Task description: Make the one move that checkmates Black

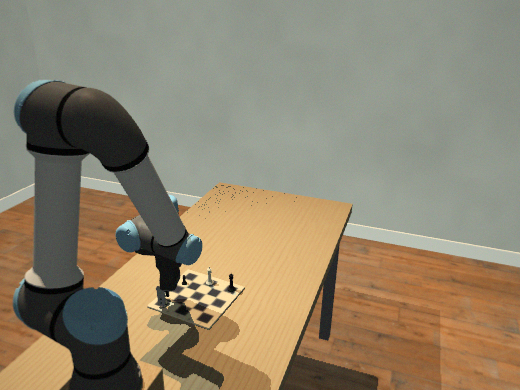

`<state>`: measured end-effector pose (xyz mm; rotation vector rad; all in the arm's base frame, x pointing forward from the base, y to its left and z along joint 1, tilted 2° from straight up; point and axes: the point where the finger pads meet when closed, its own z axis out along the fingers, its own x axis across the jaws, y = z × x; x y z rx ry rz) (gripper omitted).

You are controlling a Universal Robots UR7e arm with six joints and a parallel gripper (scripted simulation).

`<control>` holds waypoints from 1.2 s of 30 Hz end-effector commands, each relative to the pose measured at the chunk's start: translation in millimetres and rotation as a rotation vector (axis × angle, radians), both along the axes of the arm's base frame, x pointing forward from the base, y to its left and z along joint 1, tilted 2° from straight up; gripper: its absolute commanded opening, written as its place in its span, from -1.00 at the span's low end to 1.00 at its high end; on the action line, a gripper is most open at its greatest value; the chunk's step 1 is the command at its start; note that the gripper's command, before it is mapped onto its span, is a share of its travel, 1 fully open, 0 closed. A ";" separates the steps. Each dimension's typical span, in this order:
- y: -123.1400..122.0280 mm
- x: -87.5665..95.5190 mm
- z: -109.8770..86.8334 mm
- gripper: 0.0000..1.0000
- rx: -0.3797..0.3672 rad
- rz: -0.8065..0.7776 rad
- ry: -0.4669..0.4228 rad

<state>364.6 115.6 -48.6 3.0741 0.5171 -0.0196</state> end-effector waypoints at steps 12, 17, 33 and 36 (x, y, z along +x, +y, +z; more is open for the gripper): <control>0.0 0.4 0.3 -1.00 0.000 0.000 -0.001; 0.0 0.4 0.3 -1.00 0.000 0.000 -0.001; 0.0 0.4 0.3 -1.00 0.000 0.000 -0.001; 0.0 0.4 0.3 -1.00 0.000 0.000 -0.001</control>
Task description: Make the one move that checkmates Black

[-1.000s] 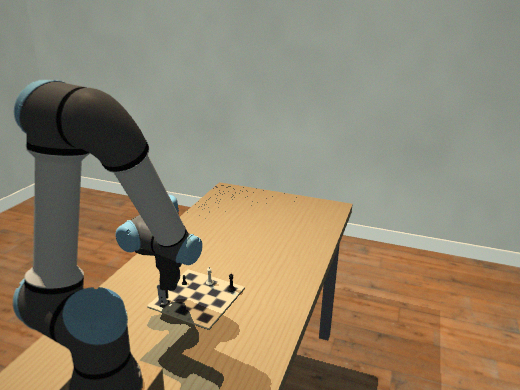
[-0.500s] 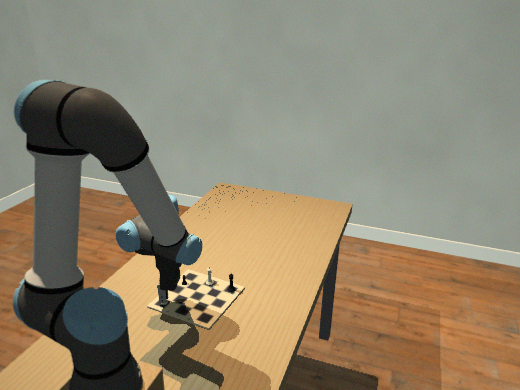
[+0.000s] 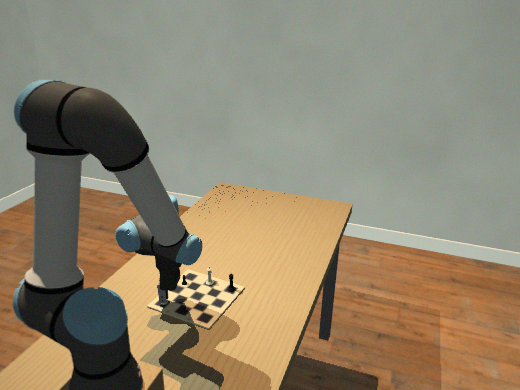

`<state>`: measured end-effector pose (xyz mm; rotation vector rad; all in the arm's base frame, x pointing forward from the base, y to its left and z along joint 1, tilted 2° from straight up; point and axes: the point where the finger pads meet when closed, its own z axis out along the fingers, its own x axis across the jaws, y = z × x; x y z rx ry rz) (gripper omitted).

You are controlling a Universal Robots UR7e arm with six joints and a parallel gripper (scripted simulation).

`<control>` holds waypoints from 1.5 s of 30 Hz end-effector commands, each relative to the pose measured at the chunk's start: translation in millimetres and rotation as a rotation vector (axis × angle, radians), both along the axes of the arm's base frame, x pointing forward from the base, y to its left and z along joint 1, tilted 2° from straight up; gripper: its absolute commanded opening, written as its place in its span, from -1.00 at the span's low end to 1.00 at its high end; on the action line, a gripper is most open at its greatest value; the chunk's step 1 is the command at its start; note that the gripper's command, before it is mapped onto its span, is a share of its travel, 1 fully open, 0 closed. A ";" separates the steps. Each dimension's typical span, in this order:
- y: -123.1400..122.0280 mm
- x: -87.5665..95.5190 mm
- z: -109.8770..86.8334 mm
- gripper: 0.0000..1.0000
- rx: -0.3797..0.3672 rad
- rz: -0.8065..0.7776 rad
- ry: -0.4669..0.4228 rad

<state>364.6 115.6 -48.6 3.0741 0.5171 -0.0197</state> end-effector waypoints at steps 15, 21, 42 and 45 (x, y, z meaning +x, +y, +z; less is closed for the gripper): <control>0.6 0.6 22.3 -1.00 0.000 0.000 -0.001; 1.0 0.7 40.5 -1.00 0.000 0.000 -0.001; 2.6 1.1 100.3 -1.00 0.000 0.000 -0.001; 2.6 1.1 100.3 -1.00 0.000 0.000 -0.001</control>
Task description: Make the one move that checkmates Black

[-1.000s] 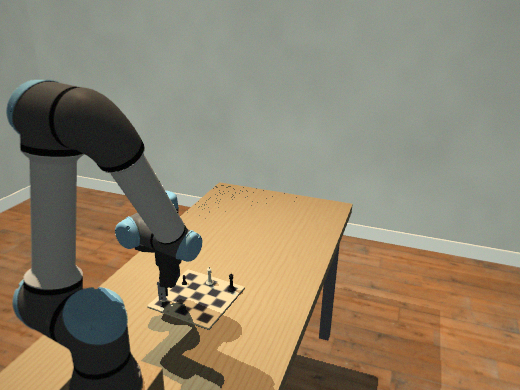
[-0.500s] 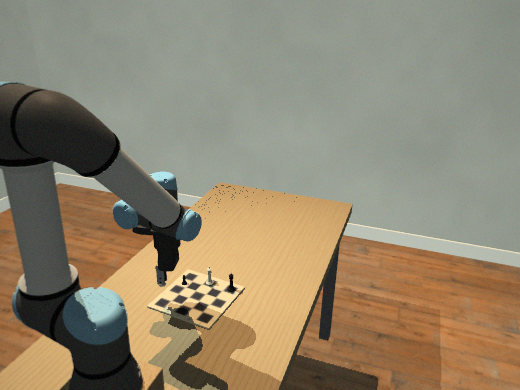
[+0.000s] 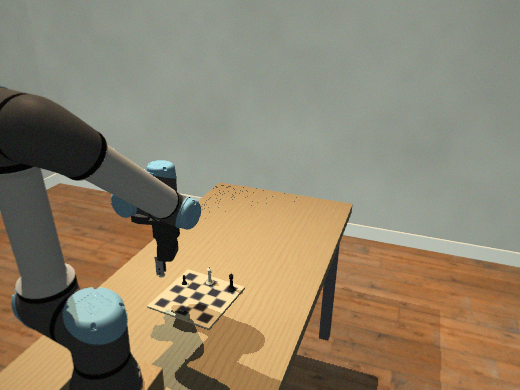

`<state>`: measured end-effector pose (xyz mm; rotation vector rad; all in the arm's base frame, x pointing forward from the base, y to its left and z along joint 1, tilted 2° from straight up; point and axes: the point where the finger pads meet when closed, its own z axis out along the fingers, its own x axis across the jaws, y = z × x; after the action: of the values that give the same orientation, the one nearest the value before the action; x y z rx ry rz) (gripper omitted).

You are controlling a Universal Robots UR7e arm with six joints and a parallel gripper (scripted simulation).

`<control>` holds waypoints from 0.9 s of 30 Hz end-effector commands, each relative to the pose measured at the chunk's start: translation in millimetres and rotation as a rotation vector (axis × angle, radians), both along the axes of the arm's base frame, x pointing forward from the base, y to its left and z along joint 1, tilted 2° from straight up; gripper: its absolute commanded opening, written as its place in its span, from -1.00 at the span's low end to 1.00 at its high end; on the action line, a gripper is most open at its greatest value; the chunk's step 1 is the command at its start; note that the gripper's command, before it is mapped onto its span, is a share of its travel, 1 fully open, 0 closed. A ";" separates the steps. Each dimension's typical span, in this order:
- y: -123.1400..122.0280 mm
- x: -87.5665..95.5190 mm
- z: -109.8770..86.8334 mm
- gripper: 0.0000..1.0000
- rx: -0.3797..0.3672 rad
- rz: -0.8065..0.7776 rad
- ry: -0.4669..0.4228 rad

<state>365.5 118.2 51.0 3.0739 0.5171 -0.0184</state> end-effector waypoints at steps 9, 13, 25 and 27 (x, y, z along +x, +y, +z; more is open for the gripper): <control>-7.2 1.3 1.0 -1.00 0.000 -0.017 -0.001; -24.1 3.4 1.6 -1.00 0.000 -0.056 -0.002; -132.5 -1.6 4.8 -1.00 -0.002 -0.311 -0.009; -132.5 -1.6 4.8 -1.00 -0.002 -0.311 -0.009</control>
<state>366.4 1.3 55.1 3.1143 0.0935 -0.0138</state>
